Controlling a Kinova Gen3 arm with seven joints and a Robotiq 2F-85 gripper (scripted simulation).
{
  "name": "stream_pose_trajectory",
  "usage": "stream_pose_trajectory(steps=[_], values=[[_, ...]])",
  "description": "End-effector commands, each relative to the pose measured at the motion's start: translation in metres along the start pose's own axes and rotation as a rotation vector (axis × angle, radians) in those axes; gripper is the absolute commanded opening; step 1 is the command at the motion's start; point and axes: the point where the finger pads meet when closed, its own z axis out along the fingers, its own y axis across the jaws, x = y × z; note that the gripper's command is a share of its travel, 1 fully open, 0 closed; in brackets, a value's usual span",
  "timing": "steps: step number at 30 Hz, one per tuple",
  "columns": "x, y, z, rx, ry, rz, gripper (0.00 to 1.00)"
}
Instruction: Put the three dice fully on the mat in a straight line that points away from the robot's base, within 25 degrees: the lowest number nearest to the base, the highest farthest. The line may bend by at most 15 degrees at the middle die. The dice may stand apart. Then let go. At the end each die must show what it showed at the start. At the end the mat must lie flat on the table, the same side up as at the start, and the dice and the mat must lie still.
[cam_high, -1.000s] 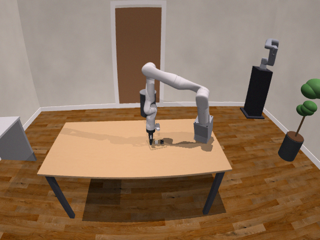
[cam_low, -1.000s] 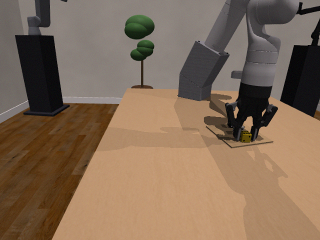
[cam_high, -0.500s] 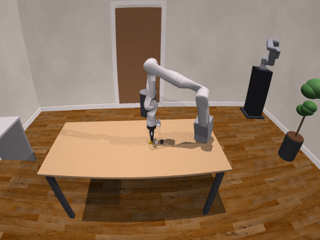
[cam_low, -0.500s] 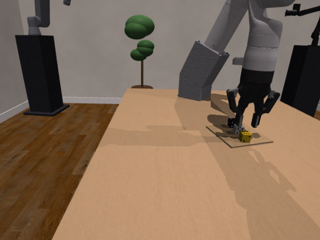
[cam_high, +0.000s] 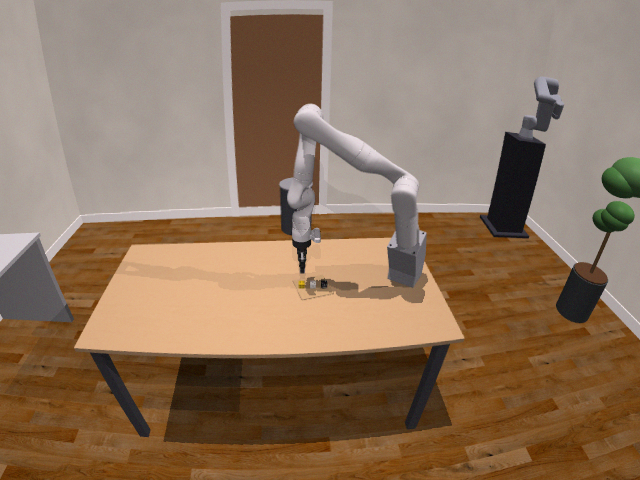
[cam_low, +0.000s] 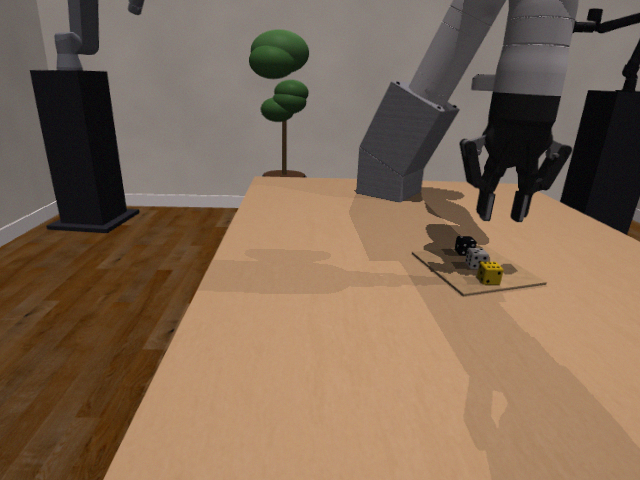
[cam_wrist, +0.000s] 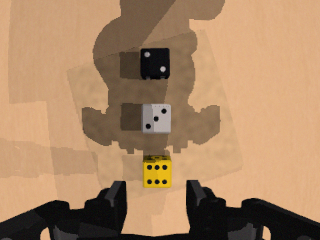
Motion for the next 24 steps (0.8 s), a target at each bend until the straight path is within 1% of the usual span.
stream_pose_trajectory(steps=[1,2,24], values=[[-0.0033,-0.0001,-0.0041,0.004,-0.008,-0.004,0.41],[-0.0033,-0.0001,-0.0041,0.004,-0.008,-0.004,1.00],[-0.0033,-0.0001,-0.0049,0.004,-0.008,-0.004,1.00]])
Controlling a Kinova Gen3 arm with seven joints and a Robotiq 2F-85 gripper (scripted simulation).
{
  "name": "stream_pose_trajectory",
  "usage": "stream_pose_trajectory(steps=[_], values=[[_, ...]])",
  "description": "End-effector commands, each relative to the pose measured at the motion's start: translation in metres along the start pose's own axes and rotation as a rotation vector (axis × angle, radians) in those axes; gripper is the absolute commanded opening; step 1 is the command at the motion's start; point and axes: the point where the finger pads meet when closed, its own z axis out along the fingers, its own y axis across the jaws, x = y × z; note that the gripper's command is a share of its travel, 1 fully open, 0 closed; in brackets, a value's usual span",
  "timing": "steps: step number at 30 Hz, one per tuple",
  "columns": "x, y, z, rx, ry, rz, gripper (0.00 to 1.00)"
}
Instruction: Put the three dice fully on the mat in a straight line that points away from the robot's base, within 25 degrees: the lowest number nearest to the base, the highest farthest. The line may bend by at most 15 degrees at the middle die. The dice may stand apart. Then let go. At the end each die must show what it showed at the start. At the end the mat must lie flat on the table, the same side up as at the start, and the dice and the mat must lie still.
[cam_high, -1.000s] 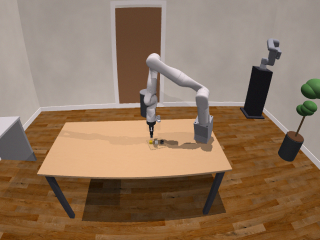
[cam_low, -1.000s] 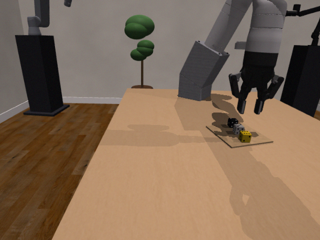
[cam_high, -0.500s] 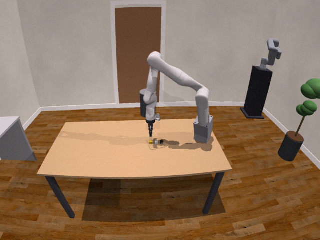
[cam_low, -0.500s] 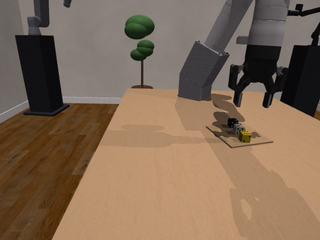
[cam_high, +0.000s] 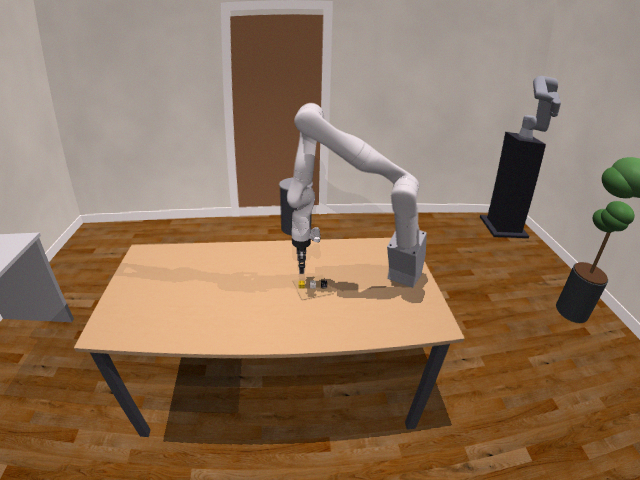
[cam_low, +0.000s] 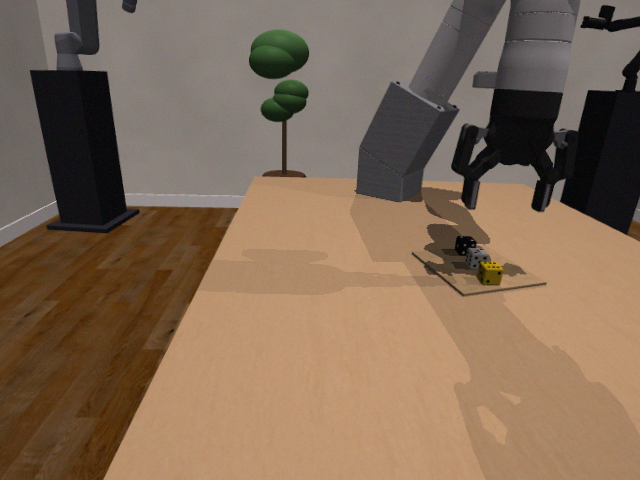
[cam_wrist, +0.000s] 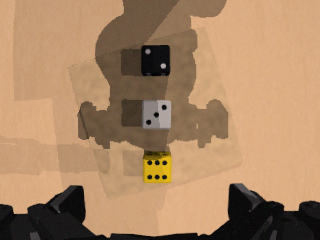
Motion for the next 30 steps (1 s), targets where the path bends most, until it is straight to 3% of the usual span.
stream_pose_trajectory(steps=[1,8,19,30], values=[[-0.001,0.000,-0.002,0.001,-0.002,0.000,1.00],[-0.001,0.000,-0.015,0.001,-0.002,0.000,1.00],[-0.001,0.000,-0.067,0.001,-0.002,0.000,1.00],[0.000,0.000,-0.085,0.001,-0.002,0.000,1.00]])
